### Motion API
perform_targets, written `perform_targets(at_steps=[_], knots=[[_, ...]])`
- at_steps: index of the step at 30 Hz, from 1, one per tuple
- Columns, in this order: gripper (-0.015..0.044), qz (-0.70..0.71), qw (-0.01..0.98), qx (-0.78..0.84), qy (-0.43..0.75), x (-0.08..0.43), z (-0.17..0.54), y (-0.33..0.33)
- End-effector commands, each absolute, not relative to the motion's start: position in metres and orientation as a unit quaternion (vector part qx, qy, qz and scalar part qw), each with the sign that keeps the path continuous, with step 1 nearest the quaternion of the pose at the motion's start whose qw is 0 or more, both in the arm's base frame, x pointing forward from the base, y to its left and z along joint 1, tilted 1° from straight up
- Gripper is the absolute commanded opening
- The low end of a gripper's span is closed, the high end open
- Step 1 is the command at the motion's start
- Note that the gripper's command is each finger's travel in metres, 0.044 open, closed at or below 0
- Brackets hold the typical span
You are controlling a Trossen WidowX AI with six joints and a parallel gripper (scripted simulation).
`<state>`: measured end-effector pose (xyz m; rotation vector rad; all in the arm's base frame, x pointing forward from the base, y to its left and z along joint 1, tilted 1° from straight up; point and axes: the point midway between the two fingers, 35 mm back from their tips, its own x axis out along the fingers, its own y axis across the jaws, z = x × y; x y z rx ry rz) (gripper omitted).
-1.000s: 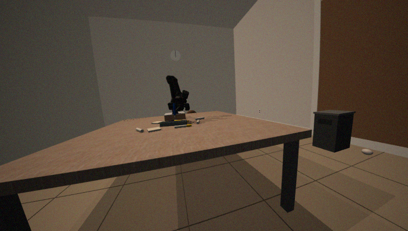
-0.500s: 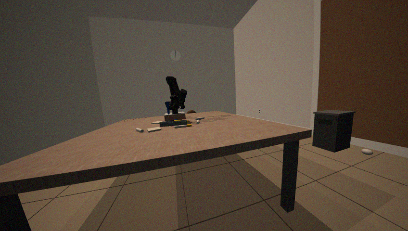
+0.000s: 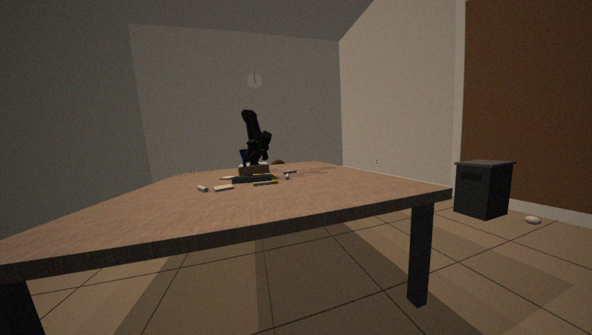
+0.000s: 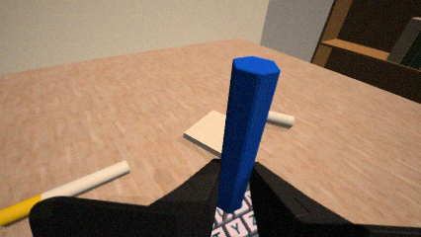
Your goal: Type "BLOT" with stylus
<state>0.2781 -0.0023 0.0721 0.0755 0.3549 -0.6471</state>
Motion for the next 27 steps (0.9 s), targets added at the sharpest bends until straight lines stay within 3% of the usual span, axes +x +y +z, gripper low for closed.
perform_targets(at_steps=[1, 25, 27], knots=[[0.0, -0.318, 0.932, 0.039, 0.171, 0.278, 0.068, -0.003], [0.0, -0.318, 0.932, 0.038, 0.171, 0.277, 0.05, -0.003], [0.0053, -0.318, 0.932, 0.038, 0.171, 0.278, 0.05, -0.003]])
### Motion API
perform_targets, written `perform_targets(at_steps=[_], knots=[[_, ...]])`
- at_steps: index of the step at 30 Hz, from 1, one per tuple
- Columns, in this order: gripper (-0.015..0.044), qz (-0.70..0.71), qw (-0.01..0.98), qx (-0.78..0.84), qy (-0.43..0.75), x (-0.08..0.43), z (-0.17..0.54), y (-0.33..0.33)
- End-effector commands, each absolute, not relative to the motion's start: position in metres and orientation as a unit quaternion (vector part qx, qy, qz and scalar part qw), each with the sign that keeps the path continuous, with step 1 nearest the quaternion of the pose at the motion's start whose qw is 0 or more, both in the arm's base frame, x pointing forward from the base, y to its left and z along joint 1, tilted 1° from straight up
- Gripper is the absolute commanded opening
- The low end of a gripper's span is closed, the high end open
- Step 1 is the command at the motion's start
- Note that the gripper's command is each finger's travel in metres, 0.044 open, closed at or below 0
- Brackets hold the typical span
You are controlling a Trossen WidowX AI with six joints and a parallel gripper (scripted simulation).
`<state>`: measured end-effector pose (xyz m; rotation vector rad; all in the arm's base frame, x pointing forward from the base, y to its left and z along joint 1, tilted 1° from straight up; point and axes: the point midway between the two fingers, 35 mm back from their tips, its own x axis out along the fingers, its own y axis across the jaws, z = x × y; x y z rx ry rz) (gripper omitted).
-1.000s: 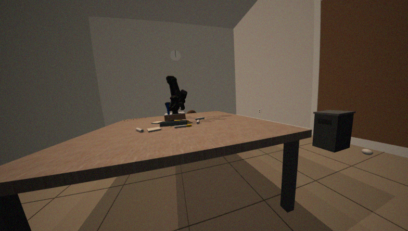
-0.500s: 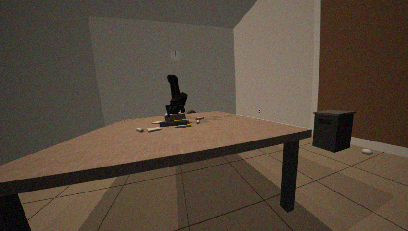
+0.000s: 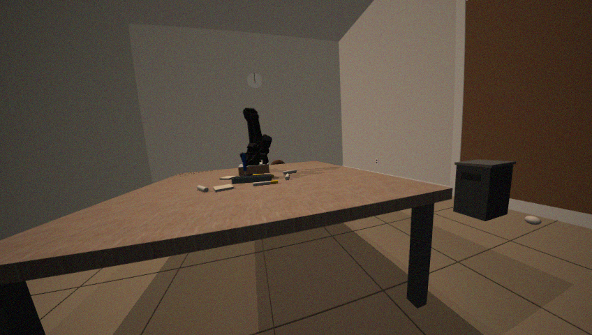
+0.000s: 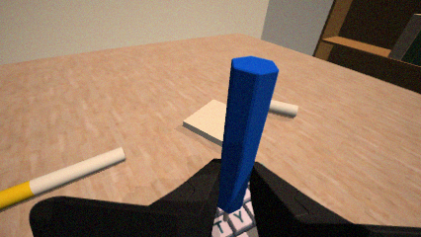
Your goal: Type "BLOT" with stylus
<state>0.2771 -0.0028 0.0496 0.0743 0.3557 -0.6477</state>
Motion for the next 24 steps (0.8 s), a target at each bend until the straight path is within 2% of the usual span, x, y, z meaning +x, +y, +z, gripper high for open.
perform_targets(at_steps=[1, 24], knots=[[0.0079, -0.318, 0.932, 0.038, 0.171, 0.279, 0.05, -0.002], [0.0081, -0.318, 0.932, 0.038, 0.171, 0.281, 0.037, -0.002]])
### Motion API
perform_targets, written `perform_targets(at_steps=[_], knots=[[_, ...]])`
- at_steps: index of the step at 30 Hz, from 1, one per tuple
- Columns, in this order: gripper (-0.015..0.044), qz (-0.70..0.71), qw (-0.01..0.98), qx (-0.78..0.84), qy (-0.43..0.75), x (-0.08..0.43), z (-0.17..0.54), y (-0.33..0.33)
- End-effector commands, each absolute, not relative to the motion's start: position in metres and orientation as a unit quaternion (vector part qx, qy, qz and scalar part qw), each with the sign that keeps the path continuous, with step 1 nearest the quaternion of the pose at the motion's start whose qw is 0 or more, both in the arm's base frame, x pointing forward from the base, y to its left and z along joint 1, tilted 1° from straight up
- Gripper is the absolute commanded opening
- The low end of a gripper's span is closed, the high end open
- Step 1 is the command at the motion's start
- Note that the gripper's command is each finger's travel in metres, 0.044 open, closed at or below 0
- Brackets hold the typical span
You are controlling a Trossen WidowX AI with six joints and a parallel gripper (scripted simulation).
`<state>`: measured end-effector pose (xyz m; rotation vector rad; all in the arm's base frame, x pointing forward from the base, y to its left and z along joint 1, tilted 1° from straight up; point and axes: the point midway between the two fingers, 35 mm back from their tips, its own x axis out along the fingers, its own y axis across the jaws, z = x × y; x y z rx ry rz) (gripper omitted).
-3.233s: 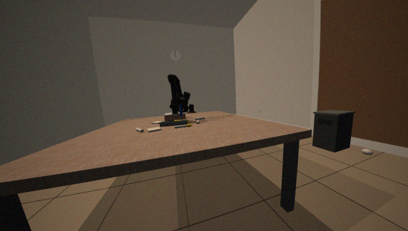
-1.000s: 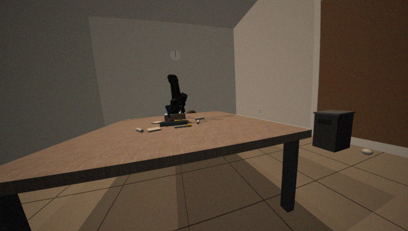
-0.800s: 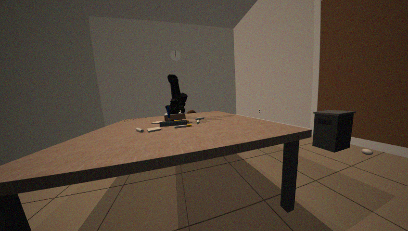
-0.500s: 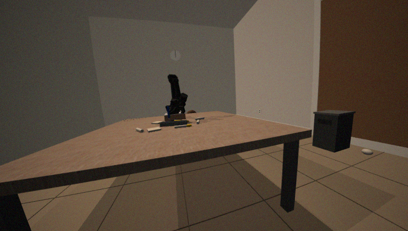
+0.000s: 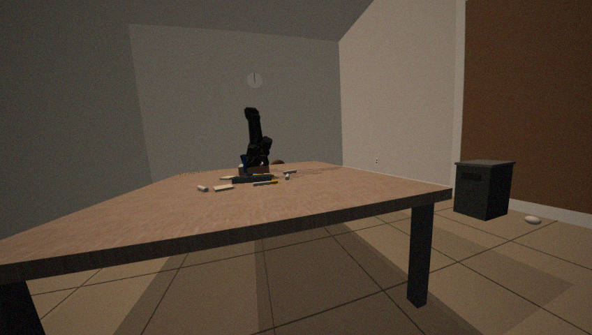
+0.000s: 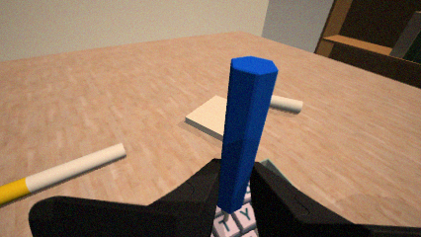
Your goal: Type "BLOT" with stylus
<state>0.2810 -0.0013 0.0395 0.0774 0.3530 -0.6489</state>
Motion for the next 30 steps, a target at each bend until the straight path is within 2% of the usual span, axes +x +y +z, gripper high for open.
perform_targets(at_steps=[1, 30], knots=[[0.0081, -0.318, 0.932, 0.038, 0.171, 0.2807, 0.037, -0.0018], [0.0081, -0.318, 0.932, 0.038, 0.171, 0.281, 0.0318, -0.0017]])
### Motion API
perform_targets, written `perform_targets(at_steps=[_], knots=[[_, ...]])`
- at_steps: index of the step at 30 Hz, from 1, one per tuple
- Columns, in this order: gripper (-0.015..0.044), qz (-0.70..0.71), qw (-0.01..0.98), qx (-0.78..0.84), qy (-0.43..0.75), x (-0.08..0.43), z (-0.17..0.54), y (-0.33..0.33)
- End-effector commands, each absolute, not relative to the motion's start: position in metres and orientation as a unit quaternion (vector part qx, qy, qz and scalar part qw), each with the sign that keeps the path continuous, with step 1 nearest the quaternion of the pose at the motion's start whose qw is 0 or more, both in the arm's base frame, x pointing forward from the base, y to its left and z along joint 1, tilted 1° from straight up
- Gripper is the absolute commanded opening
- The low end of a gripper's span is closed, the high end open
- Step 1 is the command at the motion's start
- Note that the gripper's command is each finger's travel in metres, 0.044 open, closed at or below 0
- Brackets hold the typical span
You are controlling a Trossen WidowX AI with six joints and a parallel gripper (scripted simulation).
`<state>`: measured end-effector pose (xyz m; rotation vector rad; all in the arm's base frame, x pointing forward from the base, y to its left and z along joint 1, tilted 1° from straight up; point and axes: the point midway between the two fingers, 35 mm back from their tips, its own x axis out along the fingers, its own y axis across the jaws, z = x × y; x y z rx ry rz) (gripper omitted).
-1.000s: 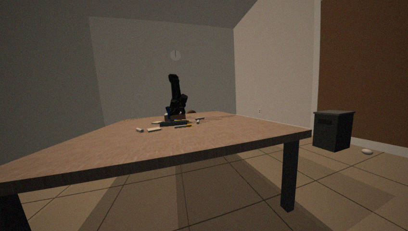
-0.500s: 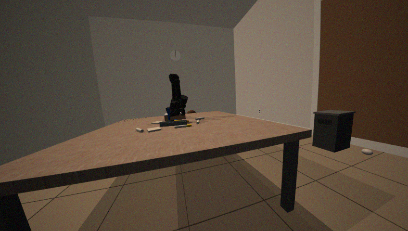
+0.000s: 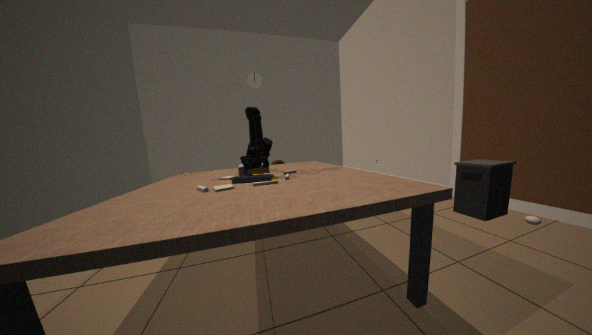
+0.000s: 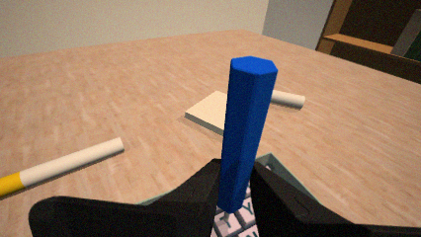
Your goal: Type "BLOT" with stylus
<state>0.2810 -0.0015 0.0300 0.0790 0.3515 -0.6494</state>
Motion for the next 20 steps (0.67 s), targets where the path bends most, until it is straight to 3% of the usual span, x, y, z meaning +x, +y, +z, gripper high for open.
perform_targets(at_steps=[1, 20], knots=[[0.0081, -0.318, 0.932, 0.038, 0.171, 0.281, 0.033, -0.002], [0.0081, -0.317, 0.932, 0.038, 0.173, 0.28, 0.065, -0.002]])
